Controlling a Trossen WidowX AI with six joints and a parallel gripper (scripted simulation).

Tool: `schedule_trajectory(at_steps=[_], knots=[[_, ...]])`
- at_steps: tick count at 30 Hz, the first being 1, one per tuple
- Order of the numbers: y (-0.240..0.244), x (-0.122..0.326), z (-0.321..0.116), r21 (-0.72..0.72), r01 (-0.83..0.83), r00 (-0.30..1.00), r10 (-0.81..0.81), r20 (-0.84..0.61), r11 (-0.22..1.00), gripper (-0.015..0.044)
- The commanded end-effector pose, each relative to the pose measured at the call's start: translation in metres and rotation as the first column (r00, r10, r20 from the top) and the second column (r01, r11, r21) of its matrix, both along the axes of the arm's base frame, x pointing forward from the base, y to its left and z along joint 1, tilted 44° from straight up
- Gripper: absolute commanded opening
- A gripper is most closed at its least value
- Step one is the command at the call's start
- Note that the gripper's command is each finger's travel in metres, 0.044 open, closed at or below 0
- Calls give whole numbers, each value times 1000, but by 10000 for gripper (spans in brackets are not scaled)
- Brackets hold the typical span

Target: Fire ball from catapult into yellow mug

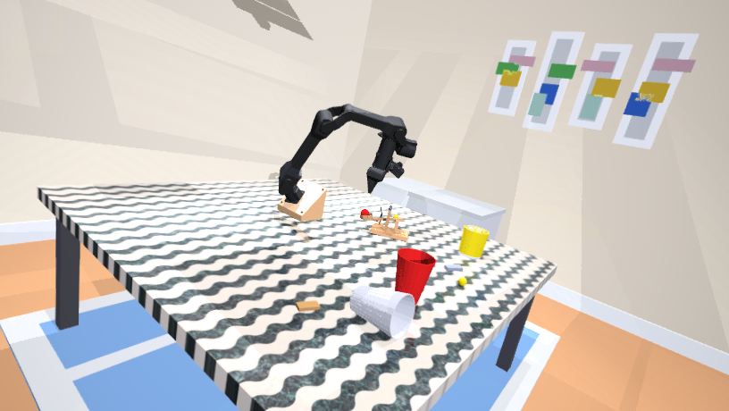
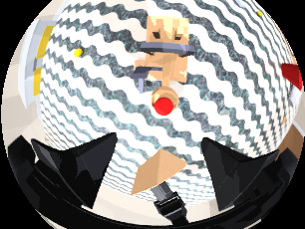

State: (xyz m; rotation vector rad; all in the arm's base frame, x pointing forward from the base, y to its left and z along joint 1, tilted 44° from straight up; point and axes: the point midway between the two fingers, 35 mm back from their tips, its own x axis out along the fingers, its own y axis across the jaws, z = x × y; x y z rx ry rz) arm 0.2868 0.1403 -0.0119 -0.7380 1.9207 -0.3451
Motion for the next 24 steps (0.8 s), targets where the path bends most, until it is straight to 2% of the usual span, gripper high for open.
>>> schedule_trajectory(at_steps=[1, 3, 11, 17, 24], knots=[[18, -1, 25, 58, -29, 999, 27, 42, 998, 440], [8, 6, 5, 30, -23, 999, 22, 31, 999, 440], [35, 70, -24, 145, -180, 965, 146, 217, 973, 440], [56, 124, -36, 178, -309, 899, 226, 376, 934, 440], [78, 187, -36, 152, -442, 778, 294, 555, 884, 440]])
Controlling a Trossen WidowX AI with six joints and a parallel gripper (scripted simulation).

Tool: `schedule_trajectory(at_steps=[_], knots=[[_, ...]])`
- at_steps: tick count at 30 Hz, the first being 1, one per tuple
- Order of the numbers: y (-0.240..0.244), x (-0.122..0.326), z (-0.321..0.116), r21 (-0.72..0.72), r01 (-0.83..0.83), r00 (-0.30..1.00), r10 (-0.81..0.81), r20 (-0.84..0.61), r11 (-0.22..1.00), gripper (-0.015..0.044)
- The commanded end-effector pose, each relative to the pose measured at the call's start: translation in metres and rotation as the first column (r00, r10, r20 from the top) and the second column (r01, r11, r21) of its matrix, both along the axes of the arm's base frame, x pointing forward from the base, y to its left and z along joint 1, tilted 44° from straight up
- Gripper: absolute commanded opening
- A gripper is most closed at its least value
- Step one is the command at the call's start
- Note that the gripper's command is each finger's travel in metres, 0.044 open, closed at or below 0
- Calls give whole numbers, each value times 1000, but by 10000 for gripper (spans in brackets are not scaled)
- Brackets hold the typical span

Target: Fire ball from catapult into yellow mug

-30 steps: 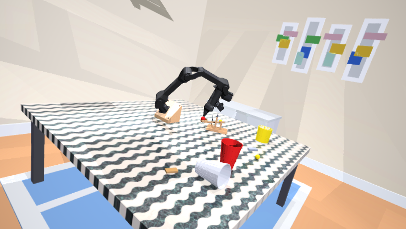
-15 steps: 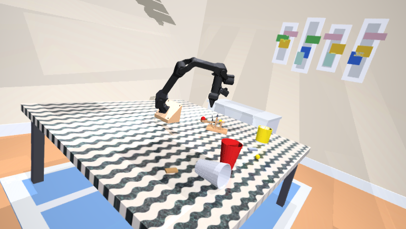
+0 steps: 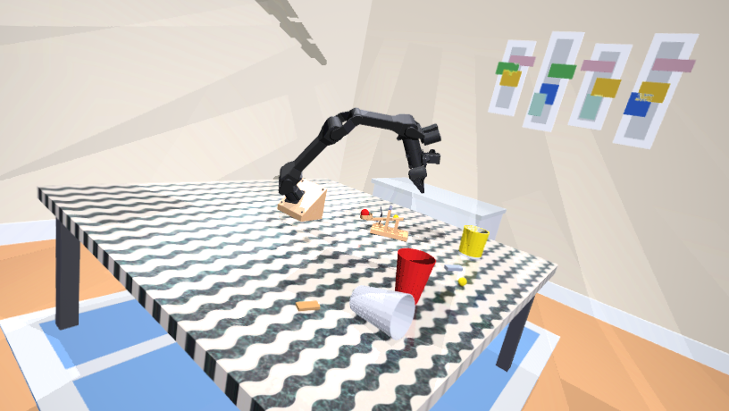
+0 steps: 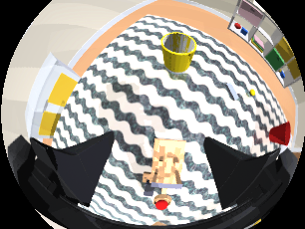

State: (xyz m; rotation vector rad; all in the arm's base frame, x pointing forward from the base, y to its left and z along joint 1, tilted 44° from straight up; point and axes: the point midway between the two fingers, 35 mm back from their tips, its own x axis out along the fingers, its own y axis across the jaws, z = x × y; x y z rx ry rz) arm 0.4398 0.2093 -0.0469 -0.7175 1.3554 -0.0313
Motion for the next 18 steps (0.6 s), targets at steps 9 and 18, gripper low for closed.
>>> schedule_trajectory(at_steps=[9, 18], knots=[[27, 103, 19, 6, -154, 924, 142, 355, 988, 440], [28, 106, 21, 3, -160, 916, 148, 373, 987, 440]])
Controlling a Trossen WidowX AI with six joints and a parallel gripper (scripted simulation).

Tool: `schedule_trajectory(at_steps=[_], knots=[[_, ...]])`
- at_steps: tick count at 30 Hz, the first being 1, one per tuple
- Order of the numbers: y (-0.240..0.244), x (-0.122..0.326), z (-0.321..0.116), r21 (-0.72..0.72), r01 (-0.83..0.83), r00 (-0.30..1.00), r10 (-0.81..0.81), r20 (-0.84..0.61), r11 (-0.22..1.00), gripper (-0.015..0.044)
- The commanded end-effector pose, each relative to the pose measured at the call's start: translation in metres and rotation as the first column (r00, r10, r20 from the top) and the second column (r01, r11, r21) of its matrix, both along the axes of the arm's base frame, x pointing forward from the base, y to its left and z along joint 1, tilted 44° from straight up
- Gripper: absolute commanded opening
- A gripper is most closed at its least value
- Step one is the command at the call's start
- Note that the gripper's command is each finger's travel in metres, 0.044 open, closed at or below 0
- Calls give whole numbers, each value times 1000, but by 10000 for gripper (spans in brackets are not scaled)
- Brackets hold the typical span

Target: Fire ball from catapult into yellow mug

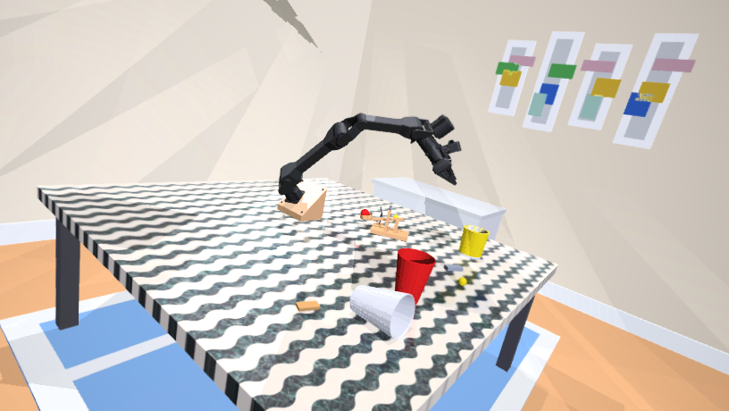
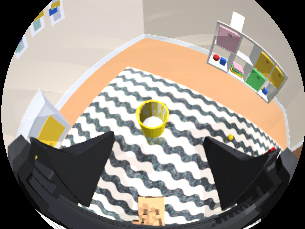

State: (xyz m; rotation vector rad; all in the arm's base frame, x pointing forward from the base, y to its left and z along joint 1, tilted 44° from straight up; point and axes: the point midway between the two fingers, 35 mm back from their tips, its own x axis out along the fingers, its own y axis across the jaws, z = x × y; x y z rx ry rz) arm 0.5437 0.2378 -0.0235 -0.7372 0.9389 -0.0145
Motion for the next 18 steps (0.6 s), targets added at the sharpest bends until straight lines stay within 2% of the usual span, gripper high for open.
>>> schedule_trajectory(at_steps=[1, 13, 18], knots=[[0, 2, -2, -8, -4, 1000, 4, 8, 1000, 440], [5, 3, -8, -6, -12, 1000, 12, -2, 1000, 440], [5, 3, -8, -6, -12, 1000, 12, -2, 1000, 309]])
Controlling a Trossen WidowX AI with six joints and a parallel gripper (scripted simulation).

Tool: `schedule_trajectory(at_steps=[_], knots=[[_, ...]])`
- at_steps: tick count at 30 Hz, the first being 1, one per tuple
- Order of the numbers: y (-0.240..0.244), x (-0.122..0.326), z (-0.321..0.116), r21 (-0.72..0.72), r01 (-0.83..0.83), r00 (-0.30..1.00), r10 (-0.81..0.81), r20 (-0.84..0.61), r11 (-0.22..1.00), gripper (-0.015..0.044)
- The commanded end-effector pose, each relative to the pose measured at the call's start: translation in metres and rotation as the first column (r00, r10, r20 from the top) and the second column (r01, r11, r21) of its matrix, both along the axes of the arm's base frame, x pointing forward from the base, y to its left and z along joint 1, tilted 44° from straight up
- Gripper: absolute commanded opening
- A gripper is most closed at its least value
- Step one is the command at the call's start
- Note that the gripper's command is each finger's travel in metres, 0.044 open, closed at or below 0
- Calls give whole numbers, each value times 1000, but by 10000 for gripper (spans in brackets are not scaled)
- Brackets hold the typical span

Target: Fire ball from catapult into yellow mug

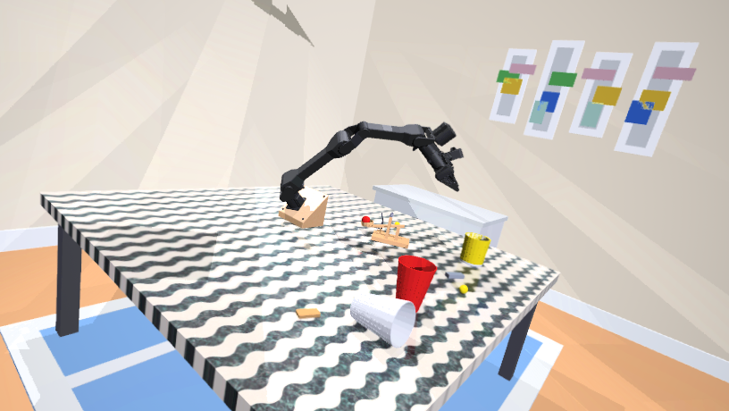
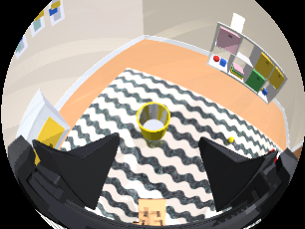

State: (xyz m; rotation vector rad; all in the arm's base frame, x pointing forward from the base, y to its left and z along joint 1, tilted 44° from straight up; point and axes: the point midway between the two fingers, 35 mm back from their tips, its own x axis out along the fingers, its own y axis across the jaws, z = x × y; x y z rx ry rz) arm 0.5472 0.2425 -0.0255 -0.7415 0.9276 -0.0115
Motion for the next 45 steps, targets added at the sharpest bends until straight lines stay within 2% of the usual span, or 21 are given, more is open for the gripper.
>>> schedule_trajectory(at_steps=[1, 12, 25, 35, 45], knots=[[0, -1, -6, -5, -4, 1000, 4, -11, 1000, 282], [0, -1, -6, -5, -4, 1000, 4, -11, 1000, 0], [1, -4, -8, -20, -14, 1000, 13, -24, 1000, 0], [4, -52, -36, -215, -178, 966, 130, -221, 960, 0], [1, -97, -55, -351, -356, 889, 198, -412, 866, 0]])
